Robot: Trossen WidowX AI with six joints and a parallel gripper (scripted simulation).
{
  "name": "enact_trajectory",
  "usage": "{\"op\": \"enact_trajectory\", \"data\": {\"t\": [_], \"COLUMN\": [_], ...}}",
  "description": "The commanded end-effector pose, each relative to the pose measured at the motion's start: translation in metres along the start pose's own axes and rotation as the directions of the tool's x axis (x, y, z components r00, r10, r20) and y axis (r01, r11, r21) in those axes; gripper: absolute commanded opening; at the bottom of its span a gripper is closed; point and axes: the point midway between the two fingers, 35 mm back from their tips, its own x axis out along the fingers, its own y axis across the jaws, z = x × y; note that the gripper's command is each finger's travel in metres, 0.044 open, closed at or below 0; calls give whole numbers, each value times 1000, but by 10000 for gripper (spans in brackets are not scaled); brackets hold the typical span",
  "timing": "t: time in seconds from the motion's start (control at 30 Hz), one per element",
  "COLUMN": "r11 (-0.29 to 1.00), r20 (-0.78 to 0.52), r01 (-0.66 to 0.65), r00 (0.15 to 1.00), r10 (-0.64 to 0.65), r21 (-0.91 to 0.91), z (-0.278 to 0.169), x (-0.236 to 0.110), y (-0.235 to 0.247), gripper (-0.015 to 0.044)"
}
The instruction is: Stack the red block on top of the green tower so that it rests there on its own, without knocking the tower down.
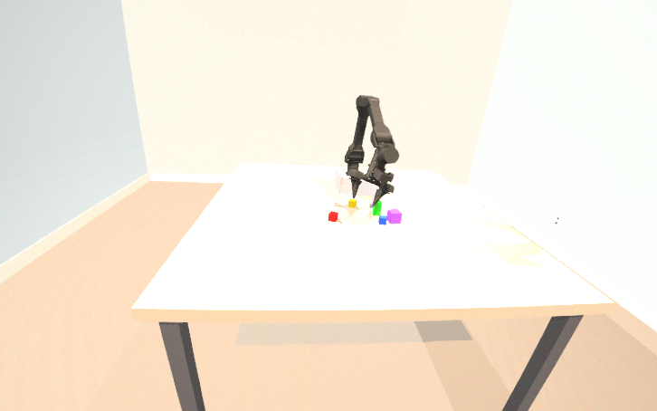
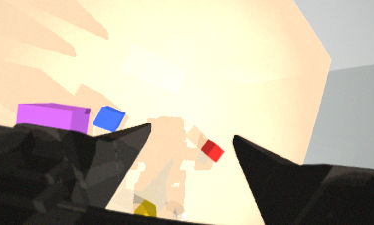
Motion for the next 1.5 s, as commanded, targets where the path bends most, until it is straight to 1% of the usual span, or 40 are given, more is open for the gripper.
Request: {"op": "enact_trajectory", "data": {"t": [0.0, 0.23, 0.43, 0.5, 0.8, 1.03, 1.47], "r11": [985, 912, 795, 766, 762, 762, 762], "r20": [-84, -171, -219, -225, -225, -226, -226], "r01": [-68, -131, -150, -150, -150, -150, -150], "r00": [993, 962, 916, 905, 904, 904, 904], "r10": [82, 211, 335, 361, 364, 364, 364], "r21": [161, 389, 587, 625, 630, 630, 630], "z": [-13, -38, -58, -63, -64, -74, -76], "x": [11, 24, 29, 30, 33, 70, 80], "y": [-28, -65, -92, -98, -98, -83, -81], "gripper": [440, 440, 440, 440, 440, 440, 440]}}
